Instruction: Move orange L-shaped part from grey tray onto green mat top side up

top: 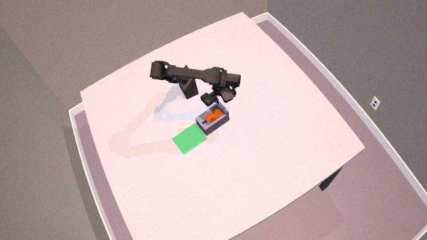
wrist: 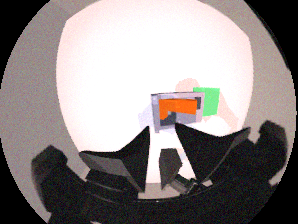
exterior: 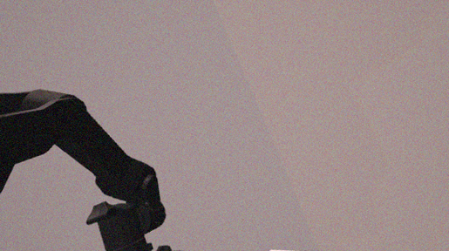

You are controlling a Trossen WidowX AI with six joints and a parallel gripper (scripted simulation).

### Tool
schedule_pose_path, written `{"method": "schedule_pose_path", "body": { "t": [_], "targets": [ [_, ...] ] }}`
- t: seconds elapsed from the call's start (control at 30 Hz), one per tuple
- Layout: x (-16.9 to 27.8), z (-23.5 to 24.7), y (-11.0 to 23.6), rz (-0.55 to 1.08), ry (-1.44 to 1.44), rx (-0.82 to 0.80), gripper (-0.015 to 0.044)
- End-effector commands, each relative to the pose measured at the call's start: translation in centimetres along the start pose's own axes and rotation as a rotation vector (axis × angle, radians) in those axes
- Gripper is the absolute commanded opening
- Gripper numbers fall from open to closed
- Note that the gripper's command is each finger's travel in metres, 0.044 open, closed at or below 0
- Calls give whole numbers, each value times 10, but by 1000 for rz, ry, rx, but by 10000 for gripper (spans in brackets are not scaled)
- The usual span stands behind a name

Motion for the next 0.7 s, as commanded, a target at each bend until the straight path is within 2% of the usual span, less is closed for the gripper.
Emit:
{"method": "schedule_pose_path", "body": {
  "t": [0.0, 0.63, 0.67],
  "targets": [
    [0, 0, 0, 0, 1, 0, 180],
    [0, 0, 0, 0, 1, 0, 180],
    [0, -1, 0, 0, -18, 0, 206]
  ]
}}
Point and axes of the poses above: the point midway between the two fingers, 35 mm back from their tips, its own y axis back along the fingers, its own z axis across the jaws, x = y × z, the point moved 8 cm from there along y, back along the fingers, and after that the axes turned 13 degrees about y, right-handed, at the moved point
